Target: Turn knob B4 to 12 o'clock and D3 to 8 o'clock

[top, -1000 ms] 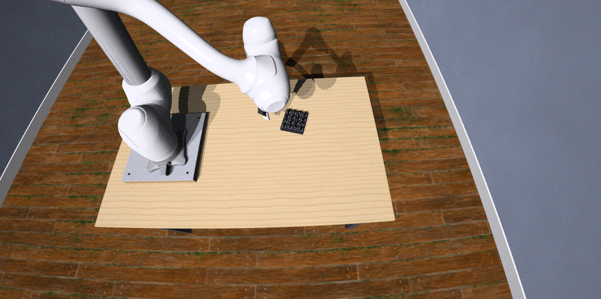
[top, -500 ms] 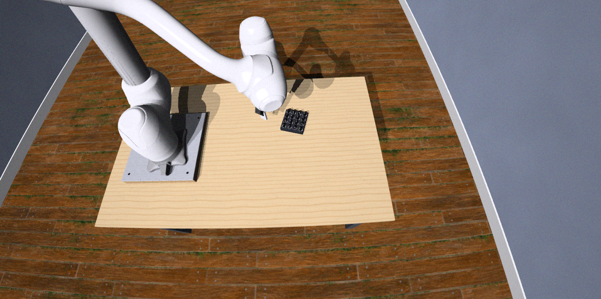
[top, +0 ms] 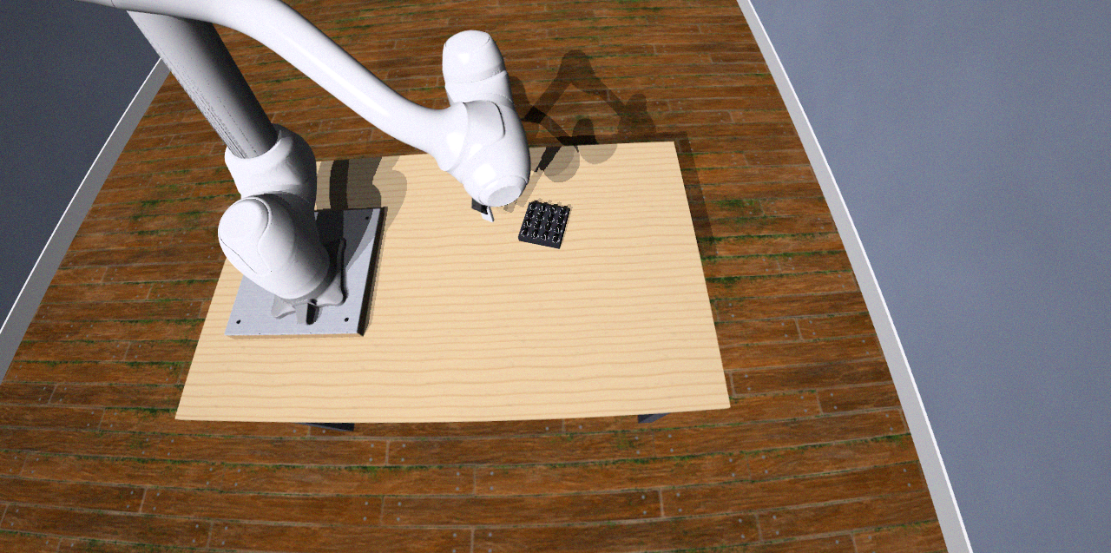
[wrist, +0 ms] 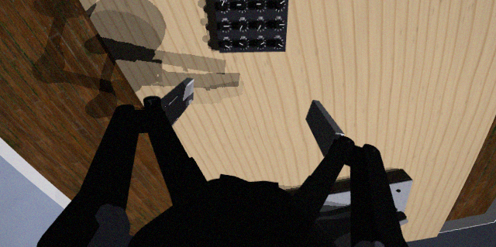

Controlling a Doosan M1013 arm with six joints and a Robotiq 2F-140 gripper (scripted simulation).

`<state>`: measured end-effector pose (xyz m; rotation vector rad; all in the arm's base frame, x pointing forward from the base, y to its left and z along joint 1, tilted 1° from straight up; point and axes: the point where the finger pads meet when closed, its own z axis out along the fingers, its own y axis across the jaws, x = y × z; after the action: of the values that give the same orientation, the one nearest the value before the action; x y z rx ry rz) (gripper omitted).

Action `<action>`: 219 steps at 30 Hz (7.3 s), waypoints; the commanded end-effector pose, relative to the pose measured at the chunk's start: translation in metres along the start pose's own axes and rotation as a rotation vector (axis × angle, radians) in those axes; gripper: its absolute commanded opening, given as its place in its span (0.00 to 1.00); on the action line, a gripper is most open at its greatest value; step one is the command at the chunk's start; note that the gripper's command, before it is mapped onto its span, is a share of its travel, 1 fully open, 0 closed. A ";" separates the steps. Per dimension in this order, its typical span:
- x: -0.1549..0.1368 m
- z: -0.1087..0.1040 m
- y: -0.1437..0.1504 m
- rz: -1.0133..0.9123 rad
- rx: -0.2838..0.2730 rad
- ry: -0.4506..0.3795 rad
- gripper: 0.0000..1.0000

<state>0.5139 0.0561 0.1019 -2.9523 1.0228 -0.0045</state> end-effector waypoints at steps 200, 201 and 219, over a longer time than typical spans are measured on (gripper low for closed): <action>0.069 0.054 -0.056 -0.196 0.000 0.000 0.12; 0.069 0.054 -0.056 -0.196 0.000 0.000 0.12; 0.069 0.054 -0.056 -0.196 0.000 0.000 0.12</action>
<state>0.6038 0.0582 0.0487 -3.0385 0.7296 -0.0070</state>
